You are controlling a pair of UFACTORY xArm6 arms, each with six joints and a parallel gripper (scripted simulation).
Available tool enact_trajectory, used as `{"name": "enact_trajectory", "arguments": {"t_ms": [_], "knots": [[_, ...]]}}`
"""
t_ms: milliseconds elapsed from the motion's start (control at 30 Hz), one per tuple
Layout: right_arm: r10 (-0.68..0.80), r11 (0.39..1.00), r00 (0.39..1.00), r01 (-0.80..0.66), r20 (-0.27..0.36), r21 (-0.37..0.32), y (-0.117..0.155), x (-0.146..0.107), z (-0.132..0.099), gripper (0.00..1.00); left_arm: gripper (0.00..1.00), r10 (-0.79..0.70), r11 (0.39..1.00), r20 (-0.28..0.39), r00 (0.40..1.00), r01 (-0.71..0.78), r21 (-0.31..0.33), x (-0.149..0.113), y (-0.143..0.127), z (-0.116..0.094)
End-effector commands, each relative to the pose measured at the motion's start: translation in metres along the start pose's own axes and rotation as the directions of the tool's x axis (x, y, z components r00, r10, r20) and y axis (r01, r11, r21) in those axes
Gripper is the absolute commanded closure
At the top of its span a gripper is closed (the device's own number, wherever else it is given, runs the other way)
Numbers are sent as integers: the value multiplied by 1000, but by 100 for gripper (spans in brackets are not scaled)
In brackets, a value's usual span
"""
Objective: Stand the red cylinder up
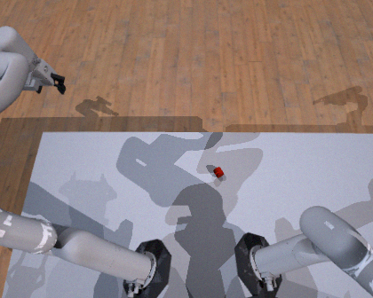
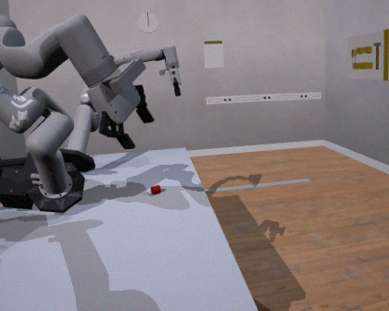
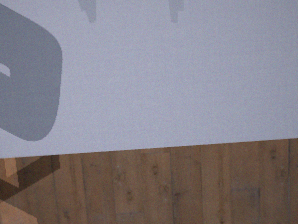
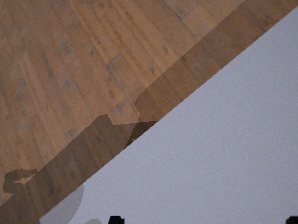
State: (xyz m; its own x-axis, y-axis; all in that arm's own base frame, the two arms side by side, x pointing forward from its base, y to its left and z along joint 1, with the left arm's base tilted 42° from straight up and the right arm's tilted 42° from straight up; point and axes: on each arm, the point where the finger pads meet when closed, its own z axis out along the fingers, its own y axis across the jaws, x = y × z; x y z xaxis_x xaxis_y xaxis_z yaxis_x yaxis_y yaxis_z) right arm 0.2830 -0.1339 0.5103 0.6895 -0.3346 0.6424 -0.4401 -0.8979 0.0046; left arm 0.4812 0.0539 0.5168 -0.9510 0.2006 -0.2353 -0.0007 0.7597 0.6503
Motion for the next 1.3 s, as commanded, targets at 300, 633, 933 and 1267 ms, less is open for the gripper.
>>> {"name": "enact_trajectory", "arguments": {"t_ms": [300,633,933,1267], "knots": [[258,943,966,-258,-31,-211,110,-10,-10,0,0,-1,1000,3,1000,1,0,0,0,-1],[413,844,907,-414,-79,-342,174,-35,-30,0,0,-1,1000,3,1000,1,0,0,0,-1],[545,705,826,-546,-147,-453,229,-68,-58,0,0,-1,1000,3,1000,1,0,0,0,-1],[624,582,754,-625,-206,-520,262,-98,-83,0,0,-1,1000,3,1000,1,0,0,0,-1]]}}
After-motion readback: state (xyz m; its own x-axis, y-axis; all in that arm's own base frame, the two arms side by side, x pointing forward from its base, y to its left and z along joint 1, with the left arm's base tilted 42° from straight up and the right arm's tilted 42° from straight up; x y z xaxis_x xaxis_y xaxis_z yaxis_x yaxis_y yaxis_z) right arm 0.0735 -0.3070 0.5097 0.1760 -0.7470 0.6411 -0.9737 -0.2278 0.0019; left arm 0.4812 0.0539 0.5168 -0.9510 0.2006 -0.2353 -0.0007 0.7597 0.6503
